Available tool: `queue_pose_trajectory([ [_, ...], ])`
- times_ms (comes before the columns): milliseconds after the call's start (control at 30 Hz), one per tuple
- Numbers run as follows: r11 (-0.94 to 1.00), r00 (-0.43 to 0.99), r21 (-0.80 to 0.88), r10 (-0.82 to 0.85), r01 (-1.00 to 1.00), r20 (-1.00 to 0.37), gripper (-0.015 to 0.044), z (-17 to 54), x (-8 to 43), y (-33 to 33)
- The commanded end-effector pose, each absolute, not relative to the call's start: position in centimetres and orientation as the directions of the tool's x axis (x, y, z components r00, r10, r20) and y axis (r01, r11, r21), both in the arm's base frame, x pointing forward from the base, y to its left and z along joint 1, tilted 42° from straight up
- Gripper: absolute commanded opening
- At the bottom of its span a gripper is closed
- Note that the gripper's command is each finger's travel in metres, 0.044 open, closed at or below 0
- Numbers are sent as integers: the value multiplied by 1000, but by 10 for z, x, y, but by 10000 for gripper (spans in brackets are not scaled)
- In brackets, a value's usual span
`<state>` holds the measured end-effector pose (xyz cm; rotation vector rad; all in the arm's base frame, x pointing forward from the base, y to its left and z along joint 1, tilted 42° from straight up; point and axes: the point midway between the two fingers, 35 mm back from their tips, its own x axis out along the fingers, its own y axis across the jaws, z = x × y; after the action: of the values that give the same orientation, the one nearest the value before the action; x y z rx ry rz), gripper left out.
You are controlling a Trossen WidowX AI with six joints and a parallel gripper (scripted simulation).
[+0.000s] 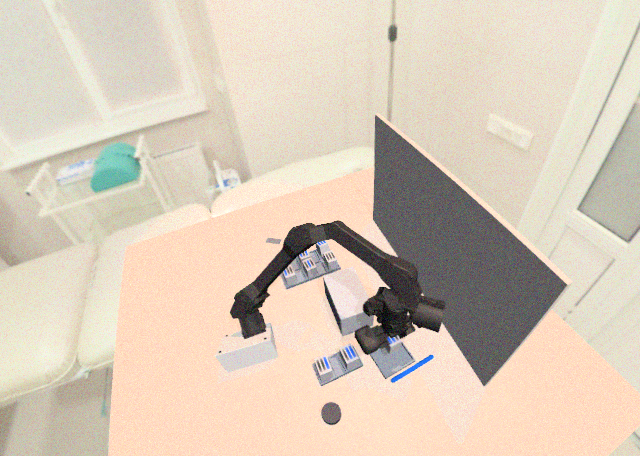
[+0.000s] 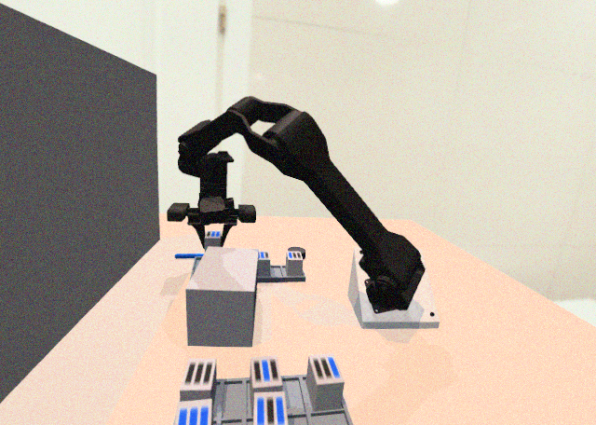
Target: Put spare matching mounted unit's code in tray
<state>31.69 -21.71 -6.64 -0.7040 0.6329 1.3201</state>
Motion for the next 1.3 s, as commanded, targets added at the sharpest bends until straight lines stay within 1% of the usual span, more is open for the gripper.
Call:
queue_pose_trajectory([
  [0,110,146,-97,637,-989,-757,0,-69,318,-214],
  [1267,110,146,-98,639,-989,-755,0,-89,320,-194],
])
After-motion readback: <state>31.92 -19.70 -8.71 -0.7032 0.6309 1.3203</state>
